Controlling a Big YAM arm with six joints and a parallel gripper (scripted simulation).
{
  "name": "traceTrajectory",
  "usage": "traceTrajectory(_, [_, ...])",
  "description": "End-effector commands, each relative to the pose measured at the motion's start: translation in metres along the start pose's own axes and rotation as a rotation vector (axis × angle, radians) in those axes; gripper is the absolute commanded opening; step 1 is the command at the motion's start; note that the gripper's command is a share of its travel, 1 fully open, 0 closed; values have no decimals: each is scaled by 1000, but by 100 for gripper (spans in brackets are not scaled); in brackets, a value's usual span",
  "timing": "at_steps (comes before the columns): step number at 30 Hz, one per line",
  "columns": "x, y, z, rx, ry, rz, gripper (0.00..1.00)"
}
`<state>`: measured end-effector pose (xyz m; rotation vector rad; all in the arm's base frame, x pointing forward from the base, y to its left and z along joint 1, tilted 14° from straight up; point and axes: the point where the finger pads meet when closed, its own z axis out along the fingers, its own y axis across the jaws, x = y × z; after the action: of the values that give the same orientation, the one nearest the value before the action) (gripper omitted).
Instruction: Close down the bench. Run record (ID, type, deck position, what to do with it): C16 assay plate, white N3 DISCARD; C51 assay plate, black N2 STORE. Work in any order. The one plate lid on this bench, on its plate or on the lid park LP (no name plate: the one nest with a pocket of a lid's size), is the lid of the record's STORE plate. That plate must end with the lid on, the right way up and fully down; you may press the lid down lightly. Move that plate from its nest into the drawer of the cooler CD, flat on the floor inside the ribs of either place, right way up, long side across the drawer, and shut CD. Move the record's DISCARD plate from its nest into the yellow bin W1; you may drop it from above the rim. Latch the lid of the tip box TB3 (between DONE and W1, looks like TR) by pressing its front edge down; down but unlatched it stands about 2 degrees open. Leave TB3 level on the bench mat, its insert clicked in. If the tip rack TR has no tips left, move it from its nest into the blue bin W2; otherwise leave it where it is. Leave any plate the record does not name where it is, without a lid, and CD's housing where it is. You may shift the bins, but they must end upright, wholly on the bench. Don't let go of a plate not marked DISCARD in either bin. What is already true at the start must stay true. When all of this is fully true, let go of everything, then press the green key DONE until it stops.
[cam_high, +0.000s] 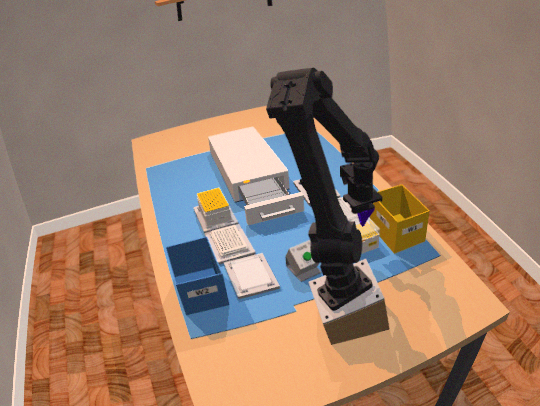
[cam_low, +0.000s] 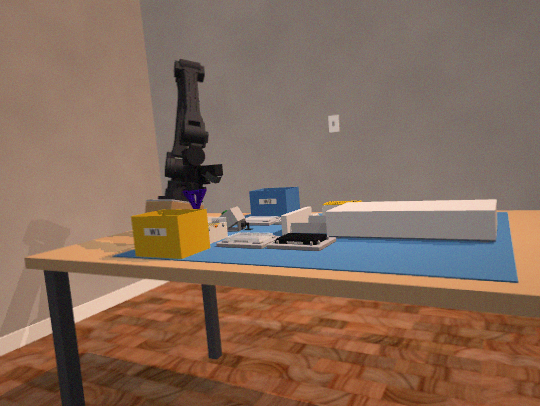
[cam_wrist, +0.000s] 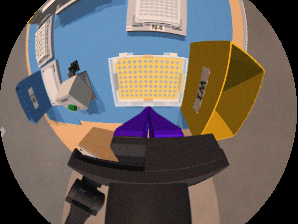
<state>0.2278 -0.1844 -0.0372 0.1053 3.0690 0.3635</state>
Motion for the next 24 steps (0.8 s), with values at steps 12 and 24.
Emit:
traceTrajectory(12, [-5,1,17,4,-8,-3,0])
traceTrajectory(24, [-12,-8,17,21,-28,-6,0])
